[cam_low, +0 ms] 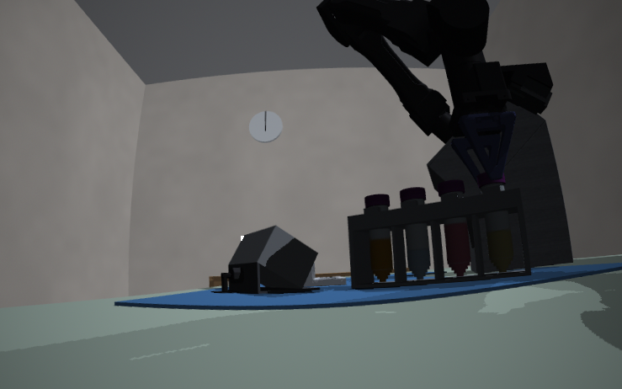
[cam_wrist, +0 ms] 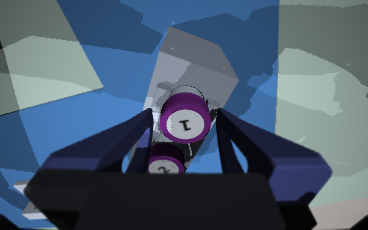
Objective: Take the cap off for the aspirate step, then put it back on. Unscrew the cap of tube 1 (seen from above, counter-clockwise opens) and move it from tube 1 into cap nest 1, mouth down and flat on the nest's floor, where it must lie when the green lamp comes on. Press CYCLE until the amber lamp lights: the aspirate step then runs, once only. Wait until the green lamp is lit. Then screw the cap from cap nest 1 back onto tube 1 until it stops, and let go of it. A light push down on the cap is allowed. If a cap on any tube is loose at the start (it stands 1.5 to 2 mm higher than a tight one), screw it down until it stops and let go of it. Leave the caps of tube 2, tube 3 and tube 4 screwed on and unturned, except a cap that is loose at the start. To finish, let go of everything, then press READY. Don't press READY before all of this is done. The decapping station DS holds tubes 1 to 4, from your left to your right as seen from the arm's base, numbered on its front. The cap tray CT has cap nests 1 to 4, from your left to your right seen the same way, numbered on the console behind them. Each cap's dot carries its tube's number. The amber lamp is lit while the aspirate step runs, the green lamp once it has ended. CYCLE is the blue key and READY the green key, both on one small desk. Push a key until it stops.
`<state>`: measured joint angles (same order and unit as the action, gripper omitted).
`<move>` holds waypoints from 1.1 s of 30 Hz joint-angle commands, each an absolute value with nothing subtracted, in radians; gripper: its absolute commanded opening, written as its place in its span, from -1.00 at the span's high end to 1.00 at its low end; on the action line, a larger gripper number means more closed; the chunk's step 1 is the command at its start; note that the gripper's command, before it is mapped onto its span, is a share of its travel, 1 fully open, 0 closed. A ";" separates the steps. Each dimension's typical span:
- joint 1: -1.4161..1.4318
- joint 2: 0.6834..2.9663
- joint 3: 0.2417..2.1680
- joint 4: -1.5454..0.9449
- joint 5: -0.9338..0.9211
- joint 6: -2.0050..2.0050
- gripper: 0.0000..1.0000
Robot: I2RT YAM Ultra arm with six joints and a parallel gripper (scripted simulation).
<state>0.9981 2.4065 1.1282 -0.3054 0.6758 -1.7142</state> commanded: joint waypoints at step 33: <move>1.003 2.400 1.130 -0.304 0.674 -0.498 0.02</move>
<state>0.9981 2.4065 1.1282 -0.3054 0.6758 -0.7231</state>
